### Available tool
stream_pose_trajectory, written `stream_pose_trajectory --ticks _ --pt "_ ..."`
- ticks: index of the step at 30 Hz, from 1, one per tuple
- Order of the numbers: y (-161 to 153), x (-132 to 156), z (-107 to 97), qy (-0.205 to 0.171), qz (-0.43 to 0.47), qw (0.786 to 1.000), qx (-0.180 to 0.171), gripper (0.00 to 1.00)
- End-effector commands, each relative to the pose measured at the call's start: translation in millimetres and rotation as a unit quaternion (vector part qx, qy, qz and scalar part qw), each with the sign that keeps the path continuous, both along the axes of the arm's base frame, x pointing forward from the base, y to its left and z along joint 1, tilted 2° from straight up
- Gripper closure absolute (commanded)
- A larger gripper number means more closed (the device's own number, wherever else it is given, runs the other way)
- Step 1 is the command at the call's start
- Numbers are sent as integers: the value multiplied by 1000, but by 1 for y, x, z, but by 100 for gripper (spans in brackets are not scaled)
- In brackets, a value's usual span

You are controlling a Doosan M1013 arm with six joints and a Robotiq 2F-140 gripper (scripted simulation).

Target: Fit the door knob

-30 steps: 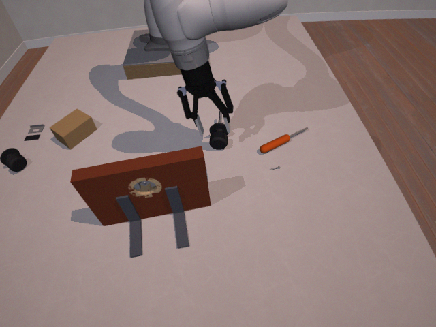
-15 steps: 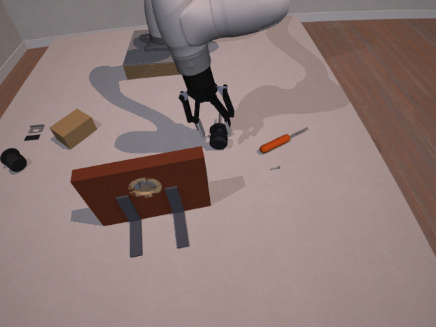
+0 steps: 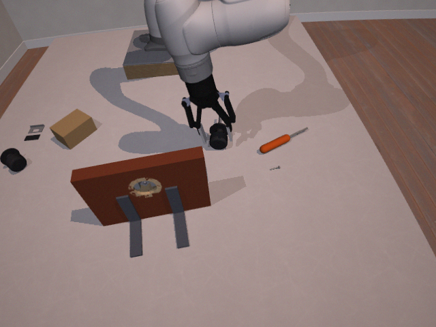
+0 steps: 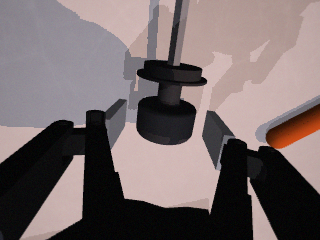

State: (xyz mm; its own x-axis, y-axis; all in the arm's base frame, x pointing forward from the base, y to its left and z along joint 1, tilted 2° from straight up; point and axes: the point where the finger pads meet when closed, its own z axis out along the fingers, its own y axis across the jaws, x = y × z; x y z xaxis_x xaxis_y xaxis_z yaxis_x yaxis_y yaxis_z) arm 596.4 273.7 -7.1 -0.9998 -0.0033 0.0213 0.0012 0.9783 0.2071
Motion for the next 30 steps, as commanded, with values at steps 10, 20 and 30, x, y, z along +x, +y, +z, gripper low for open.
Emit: stream_pose_trajectory --ticks 10,20,30 --pt "1 -2 -5 0 0 1000 1 58" --pt "1 -2 -5 0 0 1000 1 58" --pt "1 -2 -5 0 0 1000 1 58"
